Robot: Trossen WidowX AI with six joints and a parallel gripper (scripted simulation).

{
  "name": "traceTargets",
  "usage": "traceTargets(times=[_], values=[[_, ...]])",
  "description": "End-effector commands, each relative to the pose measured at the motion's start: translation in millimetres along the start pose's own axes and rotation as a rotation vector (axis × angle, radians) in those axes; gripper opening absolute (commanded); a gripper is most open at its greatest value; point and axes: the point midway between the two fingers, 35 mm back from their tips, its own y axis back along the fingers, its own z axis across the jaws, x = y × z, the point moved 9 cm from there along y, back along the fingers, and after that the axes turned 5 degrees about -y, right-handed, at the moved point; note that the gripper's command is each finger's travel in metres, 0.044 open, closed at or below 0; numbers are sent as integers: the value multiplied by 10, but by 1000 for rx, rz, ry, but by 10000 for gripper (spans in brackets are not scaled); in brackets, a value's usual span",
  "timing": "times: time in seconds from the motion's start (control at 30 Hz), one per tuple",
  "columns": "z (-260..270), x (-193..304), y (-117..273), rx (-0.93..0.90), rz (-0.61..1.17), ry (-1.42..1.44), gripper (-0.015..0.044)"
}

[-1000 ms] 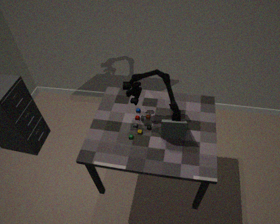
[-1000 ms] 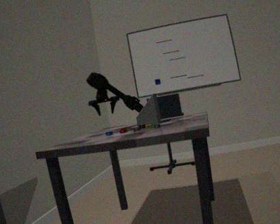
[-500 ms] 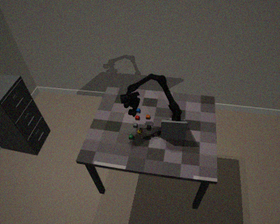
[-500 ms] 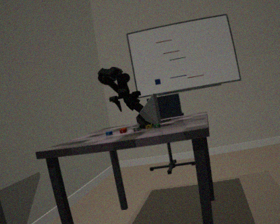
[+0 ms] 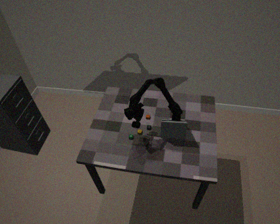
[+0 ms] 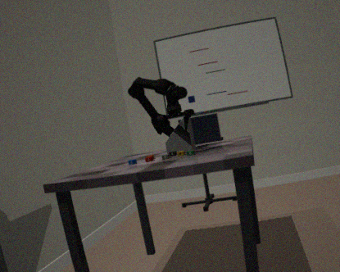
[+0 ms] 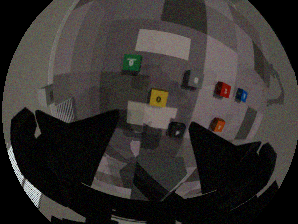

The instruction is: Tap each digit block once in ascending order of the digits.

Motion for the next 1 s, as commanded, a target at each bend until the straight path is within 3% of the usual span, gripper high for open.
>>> traceTargets(times=[0.0, 0.1, 0.33, 0.97], values=[[-13, 25, -484, 19, 15, 9, 269], [-32, 48, -709, 22, 14, 8, 190], [-32, 48, -709, 22, 14, 8, 20], [-34, 47, -861, 22, 14, 8, 20]])
